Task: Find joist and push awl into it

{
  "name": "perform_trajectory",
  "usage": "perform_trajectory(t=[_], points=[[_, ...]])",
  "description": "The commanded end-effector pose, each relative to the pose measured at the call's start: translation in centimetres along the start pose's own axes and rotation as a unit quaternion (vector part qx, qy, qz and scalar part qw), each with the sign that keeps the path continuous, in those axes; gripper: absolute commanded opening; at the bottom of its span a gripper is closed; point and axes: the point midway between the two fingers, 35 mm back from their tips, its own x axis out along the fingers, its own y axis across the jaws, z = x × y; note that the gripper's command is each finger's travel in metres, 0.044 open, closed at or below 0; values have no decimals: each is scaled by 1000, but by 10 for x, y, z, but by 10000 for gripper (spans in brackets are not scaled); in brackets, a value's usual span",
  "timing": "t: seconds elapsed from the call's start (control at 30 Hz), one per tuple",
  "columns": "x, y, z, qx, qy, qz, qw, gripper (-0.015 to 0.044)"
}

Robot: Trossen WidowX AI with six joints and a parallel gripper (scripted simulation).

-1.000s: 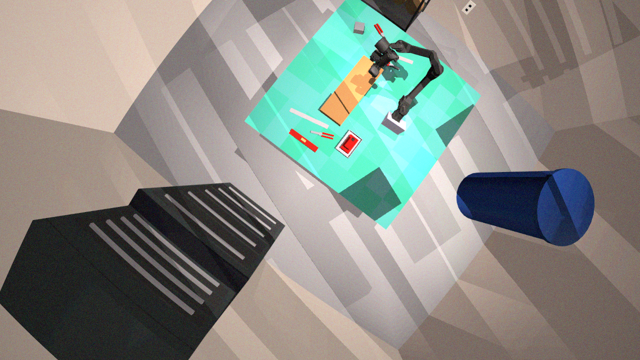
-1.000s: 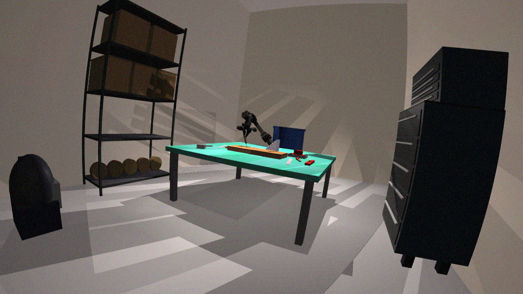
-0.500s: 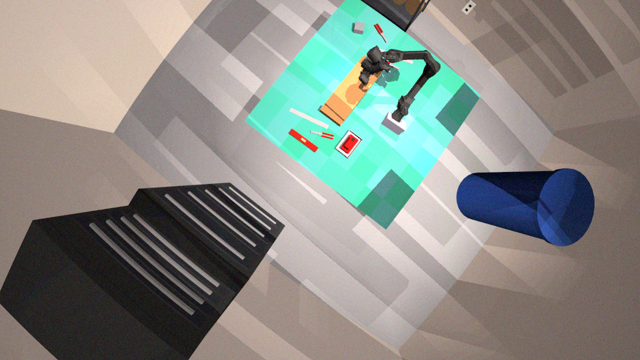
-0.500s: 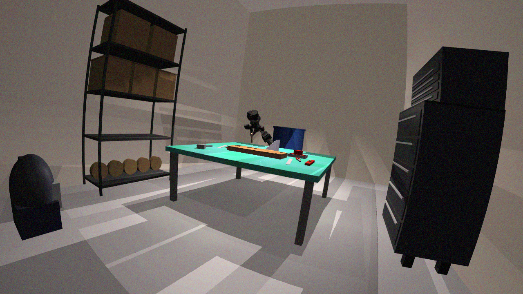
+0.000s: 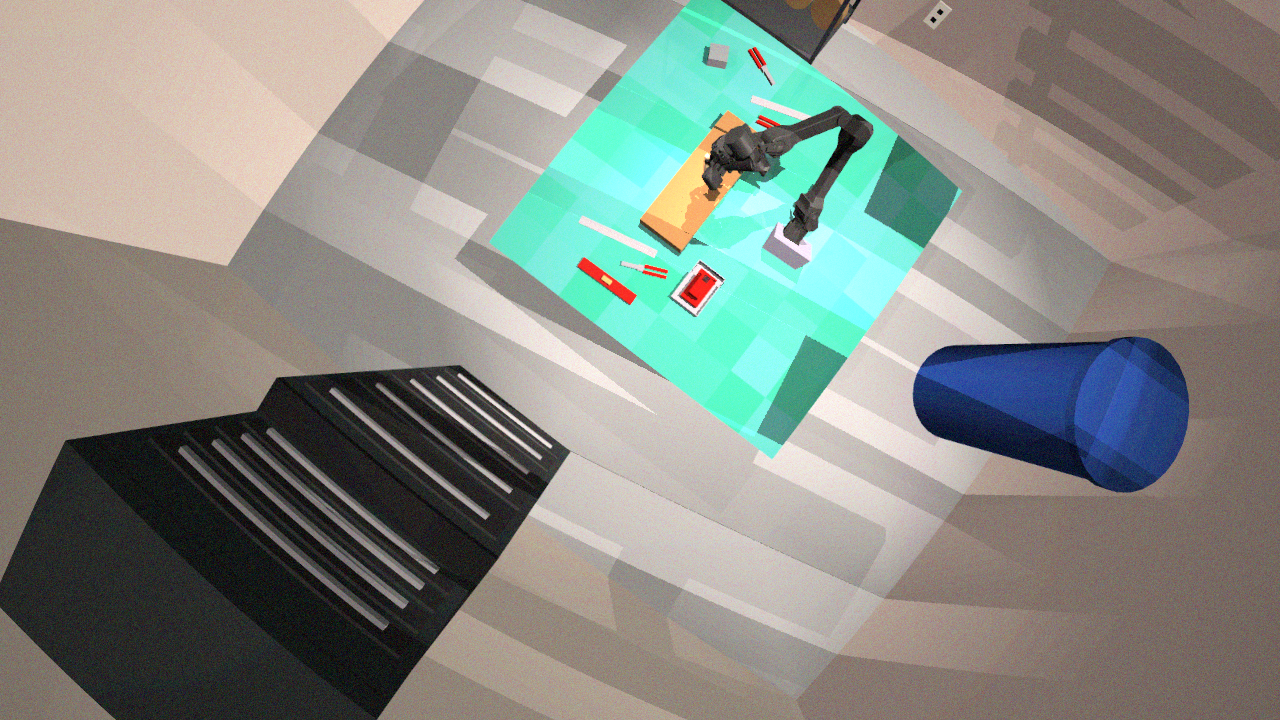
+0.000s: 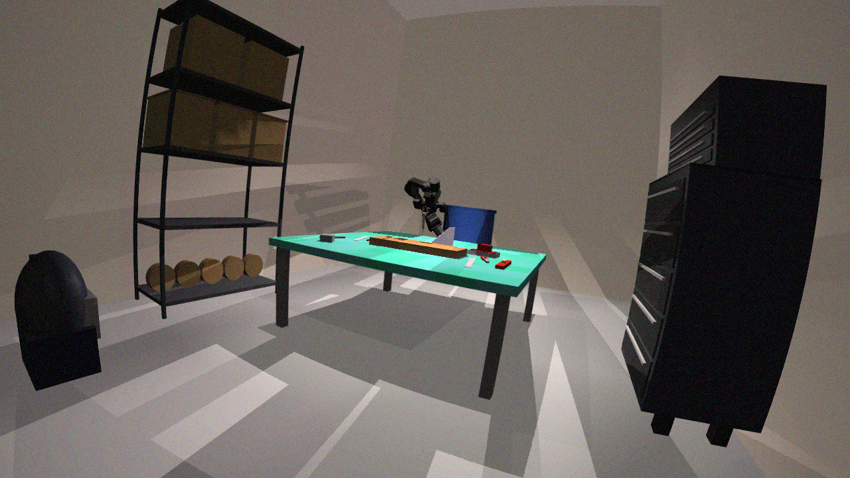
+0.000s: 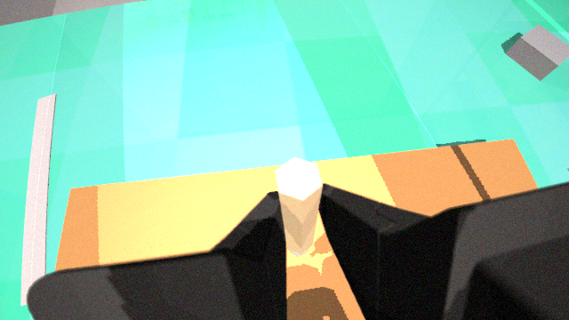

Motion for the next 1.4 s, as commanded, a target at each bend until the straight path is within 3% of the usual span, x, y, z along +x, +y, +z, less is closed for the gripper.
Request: perform_trajectory(t=[0.0, 0.2, 1.37], points=[[-8, 22, 0, 8, -27, -3, 1000, 0], [-21, 46, -1, 22, -62, -5, 998, 0], [-6, 48, -14, 22, -61, -5, 998, 0]])
